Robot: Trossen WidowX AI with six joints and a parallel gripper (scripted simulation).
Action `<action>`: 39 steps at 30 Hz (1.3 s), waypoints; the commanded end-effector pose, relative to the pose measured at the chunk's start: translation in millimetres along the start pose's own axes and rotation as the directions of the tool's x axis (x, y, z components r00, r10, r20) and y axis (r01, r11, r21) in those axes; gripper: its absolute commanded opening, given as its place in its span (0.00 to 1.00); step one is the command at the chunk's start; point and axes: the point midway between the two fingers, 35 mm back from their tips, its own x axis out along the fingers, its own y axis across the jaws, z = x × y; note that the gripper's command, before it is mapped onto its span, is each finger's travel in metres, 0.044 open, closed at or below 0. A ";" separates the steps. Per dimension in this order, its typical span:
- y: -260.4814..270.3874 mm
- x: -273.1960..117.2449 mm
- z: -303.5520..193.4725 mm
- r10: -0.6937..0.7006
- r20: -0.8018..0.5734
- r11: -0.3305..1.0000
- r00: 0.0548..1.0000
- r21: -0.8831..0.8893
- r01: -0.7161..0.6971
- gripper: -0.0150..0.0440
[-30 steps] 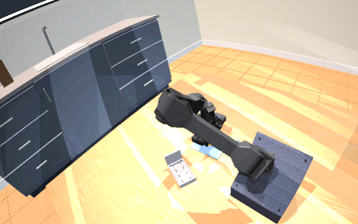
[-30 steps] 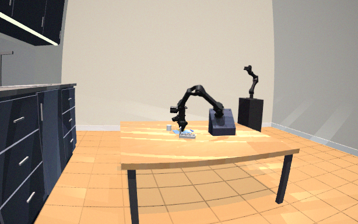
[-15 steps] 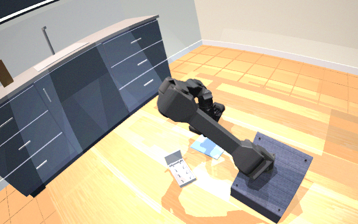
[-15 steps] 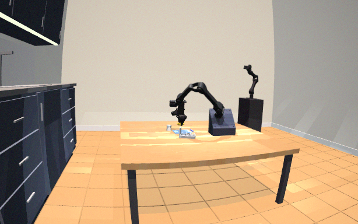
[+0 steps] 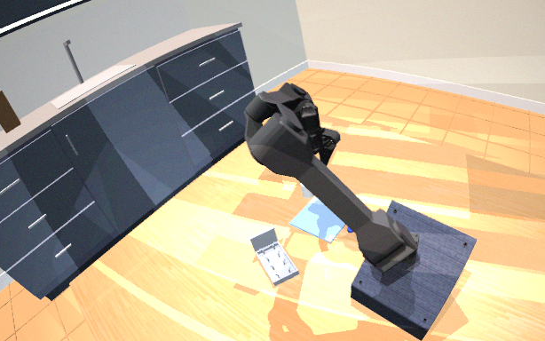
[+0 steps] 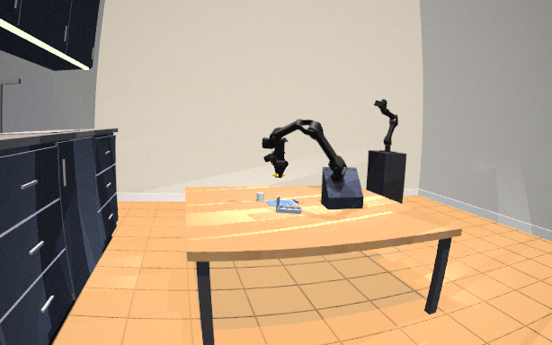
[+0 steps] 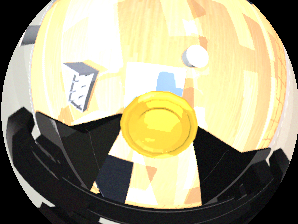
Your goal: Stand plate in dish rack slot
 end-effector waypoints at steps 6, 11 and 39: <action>0.9 -28.6 -0.6 -0.003 0.001 1.000 1.000 -0.003 0.003 0.25; 23.6 -32.2 0.3 -0.007 0.000 0.989 1.000 0.146 0.007 0.25; 160.2 -39.1 -29.4 -0.013 0.000 0.447 1.000 0.894 0.006 0.25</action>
